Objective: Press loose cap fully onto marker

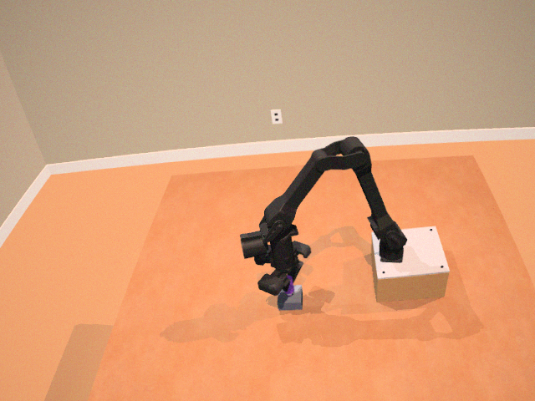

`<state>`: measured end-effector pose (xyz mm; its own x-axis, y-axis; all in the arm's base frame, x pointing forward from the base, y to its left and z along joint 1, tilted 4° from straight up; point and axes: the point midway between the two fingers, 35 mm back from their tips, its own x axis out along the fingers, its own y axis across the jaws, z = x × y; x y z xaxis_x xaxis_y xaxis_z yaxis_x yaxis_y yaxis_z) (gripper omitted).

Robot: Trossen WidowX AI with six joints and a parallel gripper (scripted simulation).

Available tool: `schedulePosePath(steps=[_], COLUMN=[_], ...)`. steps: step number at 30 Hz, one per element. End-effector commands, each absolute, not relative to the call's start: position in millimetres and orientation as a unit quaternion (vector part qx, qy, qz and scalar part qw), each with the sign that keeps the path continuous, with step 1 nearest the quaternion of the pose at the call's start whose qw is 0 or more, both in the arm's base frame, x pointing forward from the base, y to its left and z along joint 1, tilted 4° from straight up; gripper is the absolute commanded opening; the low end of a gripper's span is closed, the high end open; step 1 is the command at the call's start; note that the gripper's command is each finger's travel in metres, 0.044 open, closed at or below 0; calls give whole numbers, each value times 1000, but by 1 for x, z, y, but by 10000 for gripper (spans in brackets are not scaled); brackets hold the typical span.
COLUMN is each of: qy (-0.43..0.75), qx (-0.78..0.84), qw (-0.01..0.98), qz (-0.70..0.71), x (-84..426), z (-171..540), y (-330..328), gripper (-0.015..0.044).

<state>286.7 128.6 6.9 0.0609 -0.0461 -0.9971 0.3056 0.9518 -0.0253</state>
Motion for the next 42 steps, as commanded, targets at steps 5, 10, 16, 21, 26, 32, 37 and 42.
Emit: schedulePosePath(steps=[5, 10, 16, 21, 26, 32, 37, 42], qy=[674, 674, 674, 674, 677, 683, 683, 683], qx=[96, 96, 96, 97, 77, -85, -90, -90], qw=[722, 722, 722, 722, 724, 724, 723, 723], qz=[-122, -122, -122, -121, -103, 47, 52, 52], x=[287, 287, 287, 282, 282, 281, 281, 281], z=[7, 7, 34, 82, 81, 73, 73, 73], y=[129, 129, 131, 132, 132, 133, 133, 133], gripper=[262, 394, 440, 440, 387, 230, 99, 0])
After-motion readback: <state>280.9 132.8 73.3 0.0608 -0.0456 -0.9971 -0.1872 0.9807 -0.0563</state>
